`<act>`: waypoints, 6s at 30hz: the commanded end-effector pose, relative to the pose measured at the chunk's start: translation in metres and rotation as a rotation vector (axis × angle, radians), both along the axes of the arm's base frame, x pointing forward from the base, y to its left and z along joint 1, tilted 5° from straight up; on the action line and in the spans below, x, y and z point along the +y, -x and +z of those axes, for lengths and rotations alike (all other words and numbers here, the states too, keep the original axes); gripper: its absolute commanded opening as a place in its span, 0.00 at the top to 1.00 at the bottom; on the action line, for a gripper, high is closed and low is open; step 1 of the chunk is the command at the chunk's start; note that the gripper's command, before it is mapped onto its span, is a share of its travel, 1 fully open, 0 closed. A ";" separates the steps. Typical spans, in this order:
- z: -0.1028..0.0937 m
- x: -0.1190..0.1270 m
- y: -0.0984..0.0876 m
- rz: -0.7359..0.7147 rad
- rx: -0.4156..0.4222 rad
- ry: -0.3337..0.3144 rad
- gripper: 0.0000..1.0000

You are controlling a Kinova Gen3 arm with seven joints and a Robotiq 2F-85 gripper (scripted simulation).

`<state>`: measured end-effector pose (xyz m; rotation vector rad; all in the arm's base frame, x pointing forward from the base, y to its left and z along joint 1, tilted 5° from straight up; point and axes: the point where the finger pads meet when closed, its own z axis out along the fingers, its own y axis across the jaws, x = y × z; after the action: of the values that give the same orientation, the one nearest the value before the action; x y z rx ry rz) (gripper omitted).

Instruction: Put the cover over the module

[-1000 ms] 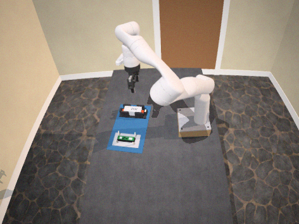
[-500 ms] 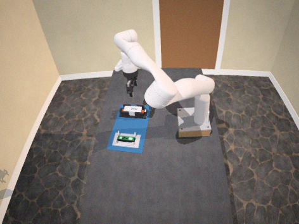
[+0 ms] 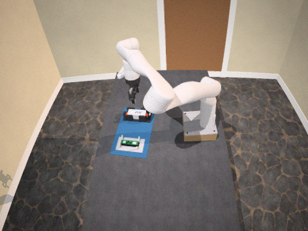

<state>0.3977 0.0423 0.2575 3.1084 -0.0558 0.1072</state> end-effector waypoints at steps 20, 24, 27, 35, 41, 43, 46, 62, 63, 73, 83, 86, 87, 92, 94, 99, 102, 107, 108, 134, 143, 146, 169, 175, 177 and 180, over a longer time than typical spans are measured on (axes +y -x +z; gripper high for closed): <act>-0.046 -0.038 -0.017 0.003 -0.004 0.005 0.00; -0.061 -0.049 -0.022 -0.001 -0.002 0.003 0.00; -0.075 -0.060 -0.027 0.001 -0.003 0.004 0.00; -0.088 -0.071 -0.032 0.003 -0.004 0.005 0.00; -0.104 -0.082 -0.038 0.000 -0.002 0.003 0.00; -0.112 -0.089 -0.041 0.001 -0.003 0.004 0.00; -0.126 -0.100 -0.046 0.002 -0.004 0.005 0.00; -0.157 -0.127 -0.058 0.001 -0.003 0.004 0.00; -0.161 -0.130 -0.060 0.002 -0.004 0.005 0.00; -0.162 -0.130 -0.059 -0.004 -0.002 0.001 0.00; -0.160 -0.130 -0.060 0.003 -0.004 0.006 0.00; -0.160 -0.130 -0.060 0.003 -0.004 0.006 0.00; -0.160 -0.130 -0.060 0.003 -0.004 0.006 0.00; -0.159 -0.128 -0.059 -0.002 -0.004 0.003 0.00; -0.158 -0.128 -0.059 0.000 -0.004 0.004 0.00; -0.155 -0.127 -0.058 0.003 -0.004 0.006 0.00; -0.155 -0.127 -0.058 0.003 -0.004 0.006 0.00; -0.156 -0.127 -0.059 0.002 -0.005 0.005 0.00; -0.155 -0.126 -0.058 0.002 -0.005 0.005 0.00; -0.204 -0.126 -0.061 0.003 -0.004 0.006 0.00; -0.221 -0.124 -0.062 -0.001 -0.003 0.002 0.00; -0.236 -0.125 -0.062 0.001 -0.004 0.004 0.00; -0.254 -0.128 -0.063 0.003 -0.004 0.006 0.00; -0.252 -0.126 -0.063 -0.004 -0.002 0.003 0.30; -0.252 -0.126 -0.063 -0.004 -0.002 0.003 0.30; -0.252 -0.126 -0.063 -0.004 -0.002 0.003 0.30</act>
<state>0.4602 -0.0835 0.0047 3.1055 -0.0618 0.1075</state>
